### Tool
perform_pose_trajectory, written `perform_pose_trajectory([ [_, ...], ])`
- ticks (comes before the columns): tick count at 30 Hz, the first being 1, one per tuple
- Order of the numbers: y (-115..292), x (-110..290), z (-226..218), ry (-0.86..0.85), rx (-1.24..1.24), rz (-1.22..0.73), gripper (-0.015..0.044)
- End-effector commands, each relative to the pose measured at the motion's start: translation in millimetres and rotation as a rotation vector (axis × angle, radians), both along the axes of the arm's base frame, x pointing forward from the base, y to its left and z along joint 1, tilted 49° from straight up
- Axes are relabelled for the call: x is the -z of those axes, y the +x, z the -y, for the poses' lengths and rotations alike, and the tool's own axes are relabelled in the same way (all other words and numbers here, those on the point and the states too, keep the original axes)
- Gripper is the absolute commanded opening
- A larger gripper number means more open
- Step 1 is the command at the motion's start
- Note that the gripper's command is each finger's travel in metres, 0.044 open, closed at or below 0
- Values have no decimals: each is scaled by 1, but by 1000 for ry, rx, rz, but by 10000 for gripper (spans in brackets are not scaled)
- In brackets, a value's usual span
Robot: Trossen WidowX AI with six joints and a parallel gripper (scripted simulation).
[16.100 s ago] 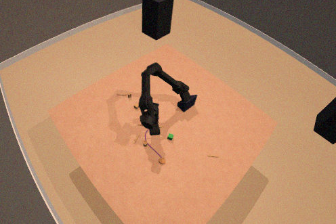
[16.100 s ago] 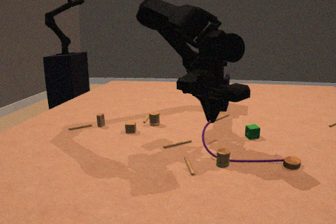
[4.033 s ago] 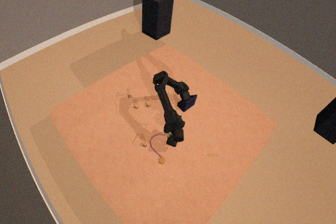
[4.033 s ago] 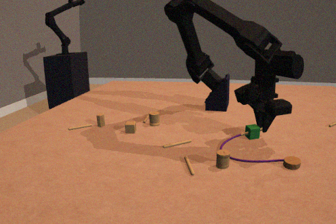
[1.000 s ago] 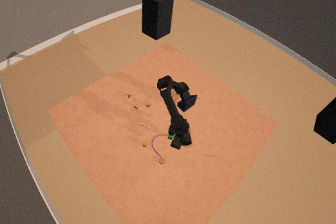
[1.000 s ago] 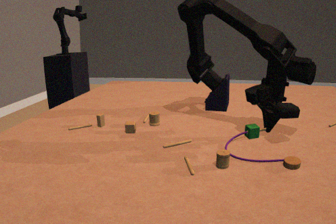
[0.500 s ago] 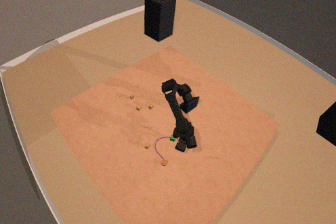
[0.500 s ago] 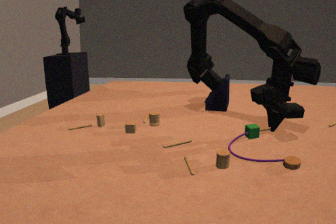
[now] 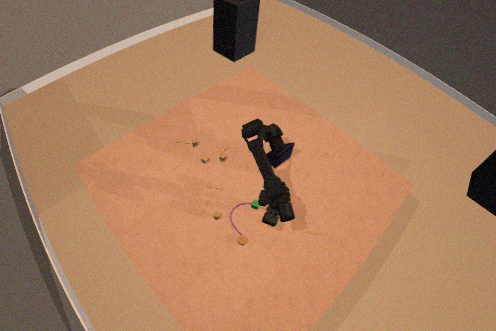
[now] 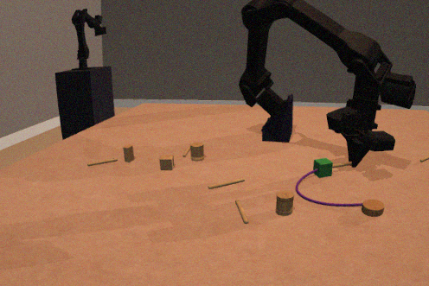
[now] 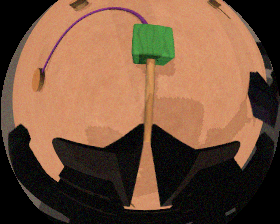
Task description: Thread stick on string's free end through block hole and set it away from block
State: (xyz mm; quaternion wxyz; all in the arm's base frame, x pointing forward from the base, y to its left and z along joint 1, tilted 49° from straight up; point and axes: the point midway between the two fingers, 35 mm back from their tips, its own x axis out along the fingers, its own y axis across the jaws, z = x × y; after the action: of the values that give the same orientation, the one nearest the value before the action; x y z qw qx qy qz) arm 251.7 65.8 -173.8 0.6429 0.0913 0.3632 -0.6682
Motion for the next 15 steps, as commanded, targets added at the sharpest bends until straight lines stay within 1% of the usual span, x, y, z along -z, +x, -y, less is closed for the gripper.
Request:
perform_pose_trajectory([
  [1,0,3,-6,4,-2,-1,0],
  [15,-5,12,-16,2,-1,-16,0],
])
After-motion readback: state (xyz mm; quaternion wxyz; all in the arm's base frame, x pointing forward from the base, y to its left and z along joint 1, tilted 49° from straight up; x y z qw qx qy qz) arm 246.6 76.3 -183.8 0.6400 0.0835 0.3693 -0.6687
